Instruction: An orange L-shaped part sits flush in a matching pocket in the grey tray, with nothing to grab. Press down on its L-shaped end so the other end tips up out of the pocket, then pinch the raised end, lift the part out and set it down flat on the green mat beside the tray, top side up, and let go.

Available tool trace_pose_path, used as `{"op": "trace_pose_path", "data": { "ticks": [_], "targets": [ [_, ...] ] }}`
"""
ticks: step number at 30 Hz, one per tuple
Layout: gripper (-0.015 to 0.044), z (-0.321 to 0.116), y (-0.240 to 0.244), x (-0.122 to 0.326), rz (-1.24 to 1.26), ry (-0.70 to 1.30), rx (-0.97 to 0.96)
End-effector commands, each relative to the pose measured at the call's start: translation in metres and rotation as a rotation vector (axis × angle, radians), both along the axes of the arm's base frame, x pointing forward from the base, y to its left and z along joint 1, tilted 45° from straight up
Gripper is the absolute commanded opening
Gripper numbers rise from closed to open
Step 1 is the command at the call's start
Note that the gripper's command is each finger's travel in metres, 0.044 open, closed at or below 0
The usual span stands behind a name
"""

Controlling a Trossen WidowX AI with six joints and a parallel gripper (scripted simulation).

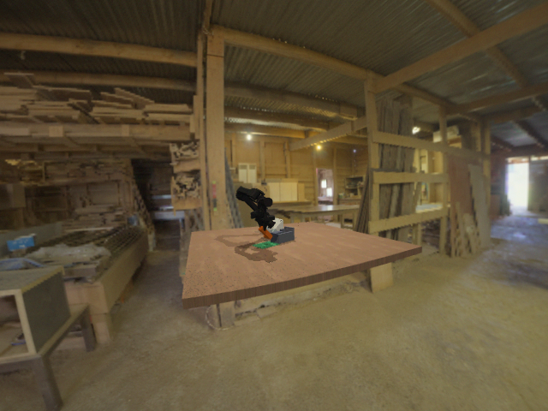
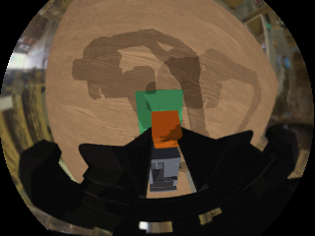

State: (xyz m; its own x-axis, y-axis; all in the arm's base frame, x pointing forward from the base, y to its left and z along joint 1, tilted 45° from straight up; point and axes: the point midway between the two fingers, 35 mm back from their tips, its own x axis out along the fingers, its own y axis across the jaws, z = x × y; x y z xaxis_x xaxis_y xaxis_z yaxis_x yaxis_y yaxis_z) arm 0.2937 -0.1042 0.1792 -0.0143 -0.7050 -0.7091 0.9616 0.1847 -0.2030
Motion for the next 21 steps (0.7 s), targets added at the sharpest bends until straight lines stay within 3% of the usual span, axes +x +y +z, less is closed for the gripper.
{"op": "trace_pose_path", "data": {
  "ticks": [1,21],
  "targets": [
    [0.0,-0.005,-0.006,-0.001,0.0,0.003,-0.005],
    [0.0,-0.021,-0.023,-0.002,-0.001,0.003,-0.006]
  ]
}}
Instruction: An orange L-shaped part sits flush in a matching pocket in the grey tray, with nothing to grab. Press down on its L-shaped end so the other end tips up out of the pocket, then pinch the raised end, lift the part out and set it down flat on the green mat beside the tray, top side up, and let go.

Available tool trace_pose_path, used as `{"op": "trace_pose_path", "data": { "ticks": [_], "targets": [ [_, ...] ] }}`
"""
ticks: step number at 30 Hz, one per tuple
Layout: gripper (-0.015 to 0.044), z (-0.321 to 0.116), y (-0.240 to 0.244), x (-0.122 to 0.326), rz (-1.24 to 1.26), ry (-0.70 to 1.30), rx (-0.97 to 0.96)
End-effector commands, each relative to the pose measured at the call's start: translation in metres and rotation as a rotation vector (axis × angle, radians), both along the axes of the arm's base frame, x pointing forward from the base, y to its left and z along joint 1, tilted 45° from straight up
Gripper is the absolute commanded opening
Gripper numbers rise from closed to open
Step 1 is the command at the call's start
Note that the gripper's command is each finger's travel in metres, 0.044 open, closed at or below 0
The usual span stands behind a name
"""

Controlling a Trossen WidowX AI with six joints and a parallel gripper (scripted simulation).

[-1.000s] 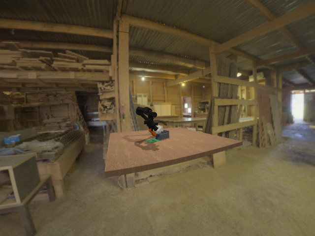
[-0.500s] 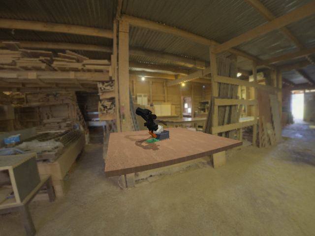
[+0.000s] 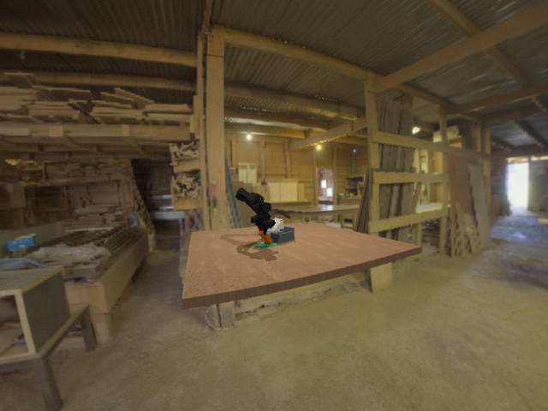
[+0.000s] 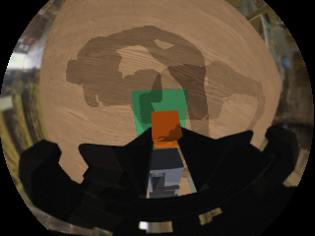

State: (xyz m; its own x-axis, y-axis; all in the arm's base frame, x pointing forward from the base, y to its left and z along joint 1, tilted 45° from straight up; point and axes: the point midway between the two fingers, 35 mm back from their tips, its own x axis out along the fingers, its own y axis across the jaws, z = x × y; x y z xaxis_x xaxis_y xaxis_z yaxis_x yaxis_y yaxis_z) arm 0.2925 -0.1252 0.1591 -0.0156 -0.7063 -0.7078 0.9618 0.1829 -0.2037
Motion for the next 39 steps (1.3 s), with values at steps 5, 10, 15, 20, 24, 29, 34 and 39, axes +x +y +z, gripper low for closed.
{"op": "trace_pose_path", "data": {
  "ticks": [5,10,15,20,24,29,34,39],
  "targets": [
    [0.0,-0.001,-0.002,0.0,0.001,0.002,-0.005],
    [0.0053,-0.001,-0.001,-0.001,-0.001,0.002,0.0],
    [0.0184,-0.001,-0.001,-0.001,-0.001,0.002,0.0],
    [0.0315,0.008,0.008,0.001,0.004,0.001,0.001],
    [0.04,0.036,0.038,0.003,0.019,-0.003,0.002],
    [0.04,0.061,0.061,0.0,0.032,-0.006,-0.003],
    [0.04,0.056,0.058,0.003,0.041,-0.014,-0.004],
    [0.04,0.056,0.058,0.003,0.041,-0.014,-0.004]
  ]
}}
